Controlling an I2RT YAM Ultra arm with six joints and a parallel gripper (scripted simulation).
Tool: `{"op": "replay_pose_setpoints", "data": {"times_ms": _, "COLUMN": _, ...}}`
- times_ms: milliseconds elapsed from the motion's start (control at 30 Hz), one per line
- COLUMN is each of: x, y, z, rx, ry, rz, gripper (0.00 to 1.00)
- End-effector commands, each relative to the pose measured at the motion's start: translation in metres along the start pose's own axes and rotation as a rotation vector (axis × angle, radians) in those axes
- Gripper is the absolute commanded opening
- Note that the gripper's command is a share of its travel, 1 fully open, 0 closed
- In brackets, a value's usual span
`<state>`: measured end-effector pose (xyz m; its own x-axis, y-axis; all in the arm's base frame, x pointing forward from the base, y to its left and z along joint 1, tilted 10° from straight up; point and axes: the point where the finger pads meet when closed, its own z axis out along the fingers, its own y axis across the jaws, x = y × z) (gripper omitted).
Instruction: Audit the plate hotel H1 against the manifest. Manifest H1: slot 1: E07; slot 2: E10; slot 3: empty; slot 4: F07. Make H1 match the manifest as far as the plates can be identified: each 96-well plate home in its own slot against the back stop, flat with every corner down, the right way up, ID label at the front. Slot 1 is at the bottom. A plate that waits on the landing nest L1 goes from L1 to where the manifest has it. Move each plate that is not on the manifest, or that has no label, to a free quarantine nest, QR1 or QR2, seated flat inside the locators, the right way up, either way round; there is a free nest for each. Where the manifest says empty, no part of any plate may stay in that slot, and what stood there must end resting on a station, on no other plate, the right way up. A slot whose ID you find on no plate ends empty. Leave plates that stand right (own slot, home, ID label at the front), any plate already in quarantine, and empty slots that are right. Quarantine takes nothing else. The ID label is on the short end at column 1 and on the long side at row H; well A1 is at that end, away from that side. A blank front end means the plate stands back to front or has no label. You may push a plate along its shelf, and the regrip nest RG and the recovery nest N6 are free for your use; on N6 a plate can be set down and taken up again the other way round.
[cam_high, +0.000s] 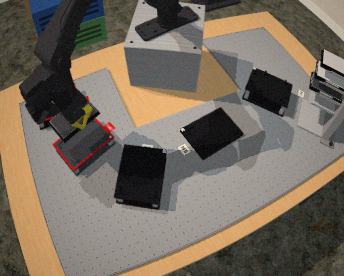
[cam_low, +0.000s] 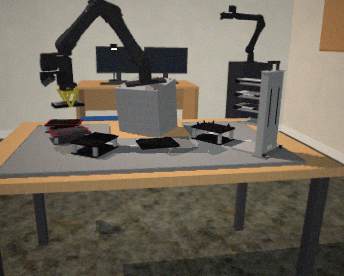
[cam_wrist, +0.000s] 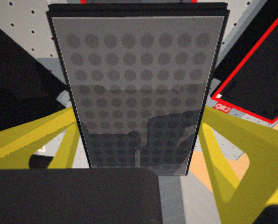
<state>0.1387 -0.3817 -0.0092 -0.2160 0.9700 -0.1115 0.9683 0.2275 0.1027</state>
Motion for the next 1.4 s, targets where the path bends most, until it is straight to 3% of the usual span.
{"op": "replay_pose_setpoints", "data": {"times_ms": 0, "x": -0.001, "y": 0.0, "z": 0.011, "rx": 0.003, "ry": -0.011, "rz": 0.007, "gripper": 0.86}}
{"op": "replay_pose_setpoints", "data": {"times_ms": 167, "x": -0.012, "y": 0.004, "z": 0.015, "rx": -0.001, "ry": -0.046, "rz": -0.002, "gripper": 0.86}}
{"op": "replay_pose_setpoints", "data": {"times_ms": 300, "x": -0.002, "y": -0.001, "z": 0.035, "rx": 0.003, "ry": -0.011, "rz": 0.009, "gripper": 0.86}}
{"op": "replay_pose_setpoints", "data": {"times_ms": 367, "x": -0.002, "y": -0.001, "z": 0.035, "rx": 0.003, "ry": -0.011, "rz": 0.009, "gripper": 0.86}}
{"op": "replay_pose_setpoints", "data": {"times_ms": 400, "x": -0.026, "y": 0.004, "z": 0.015, "rx": -0.005, "ry": -0.09, "rz": 0.001, "gripper": 0.86}}
{"op": "replay_pose_setpoints", "data": {"times_ms": 433, "x": -0.026, "y": 0.005, "z": 0.018, "rx": -0.005, "ry": -0.088, "rz": -0.001, "gripper": 0.86}}
{"op": "replay_pose_setpoints", "data": {"times_ms": 467, "x": -0.019, "y": 0.004, "z": 0.034, "rx": -0.002, "ry": -0.054, "rz": 0.001, "gripper": 0.86}}
{"op": "replay_pose_setpoints", "data": {"times_ms": 600, "x": -0.016, "y": 0.001, "z": 0.044, "rx": 0.0, "ry": -0.044, "rz": 0.005, "gripper": 0.86}}
{"op": "replay_pose_setpoints", "data": {"times_ms": 667, "x": -0.021, "y": 0.002, "z": 0.031, "rx": -0.003, "ry": -0.075, "rz": 0.005, "gripper": 0.86}}
{"op": "replay_pose_setpoints", "data": {"times_ms": 867, "x": -0.009, "y": 0.0, "z": 0.037, "rx": -0.001, "ry": -0.047, "rz": 0.007, "gripper": 0.86}}
{"op": "replay_pose_setpoints", "data": {"times_ms": 933, "x": -0.009, "y": 0.0, "z": 0.037, "rx": -0.001, "ry": -0.047, "rz": 0.007, "gripper": 0.86}}
{"op": "replay_pose_setpoints", "data": {"times_ms": 1000, "x": -0.021, "y": 0.002, "z": 0.03, "rx": -0.004, "ry": -0.078, "rz": 0.004, "gripper": 0.86}}
{"op": "replay_pose_setpoints", "data": {"times_ms": 1167, "x": -0.007, "y": 0.0, "z": 0.037, "rx": -0.001, "ry": -0.045, "rz": 0.007, "gripper": 0.86}}
{"op": "replay_pose_setpoints", "data": {"times_ms": 1367, "x": -0.01, "y": 0.001, "z": 0.035, "rx": -0.002, "ry": -0.053, "rz": 0.006, "gripper": 0.86}}
